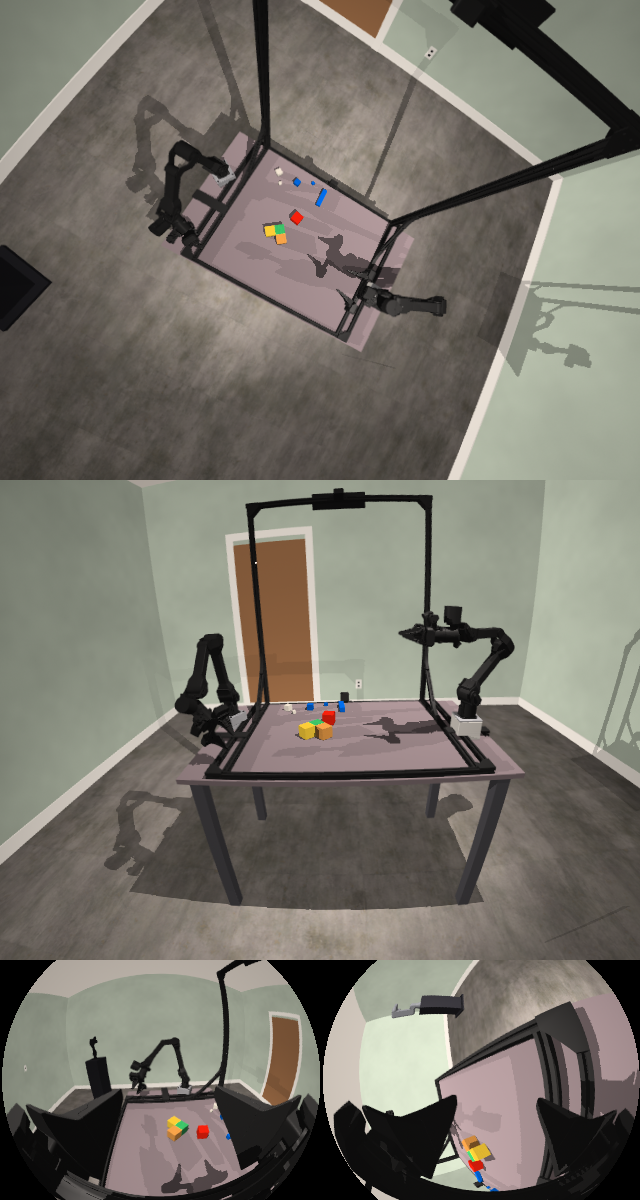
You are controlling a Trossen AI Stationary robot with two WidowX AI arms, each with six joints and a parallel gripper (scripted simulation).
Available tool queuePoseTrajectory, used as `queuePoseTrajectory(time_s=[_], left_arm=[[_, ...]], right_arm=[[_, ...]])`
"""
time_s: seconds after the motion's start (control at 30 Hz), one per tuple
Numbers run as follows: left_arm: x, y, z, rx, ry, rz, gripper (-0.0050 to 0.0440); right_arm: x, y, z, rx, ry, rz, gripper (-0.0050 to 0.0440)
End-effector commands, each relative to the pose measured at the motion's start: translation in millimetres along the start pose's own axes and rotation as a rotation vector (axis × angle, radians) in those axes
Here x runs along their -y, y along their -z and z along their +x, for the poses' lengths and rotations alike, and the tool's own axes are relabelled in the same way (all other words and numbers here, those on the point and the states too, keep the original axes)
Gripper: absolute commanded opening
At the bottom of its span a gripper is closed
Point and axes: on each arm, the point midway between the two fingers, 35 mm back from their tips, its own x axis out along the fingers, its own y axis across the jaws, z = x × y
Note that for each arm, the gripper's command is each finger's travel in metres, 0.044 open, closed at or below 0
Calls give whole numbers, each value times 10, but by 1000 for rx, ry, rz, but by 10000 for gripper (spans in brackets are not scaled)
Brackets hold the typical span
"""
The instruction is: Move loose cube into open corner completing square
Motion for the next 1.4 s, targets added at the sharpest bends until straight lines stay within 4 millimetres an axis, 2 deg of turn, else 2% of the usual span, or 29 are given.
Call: queuePoseTrajectory(time_s=[0.0,0.03,0.23,0.4,0.53,0.6,0.83,1.1,1.17,1.37], left_arm=[[-44,-95,-97,11,0,11,400],[-44,-95,-97,11,0,11,400],[-129,-158,-298,2,0,9,400],[-162,-207,-471,-5,0,5,400],[-164,-244,-603,-9,0,1,400],[-164,-244,-603,-9,0,1,400],[-123,-299,-805,-13,0,-7,400],[-41,-345,-970,-15,1,-17,400],[-41,-345,-970,-15,1,-17,400],[19,-362,-1048,-16,2,-29,400]], right_arm=[[-171,132,291,-76,61,-84,372],[-171,132,291,-76,61,-84,372],[-560,614,886,-241,197,-300,372],[-845,1184,1299,-374,303,-510,372],[-1027,1714,1542,-471,378,-690,372],[-1027,1714,1542,-471,378,-690,372],[-1226,2681,1759,-617,482,-1010,372],[-1291,3652,1747,-734,557,-1340,372],[-1291,3652,1747,-734,557,-1340,372],[-1262,4191,1654,-792,590,-1531,372]])
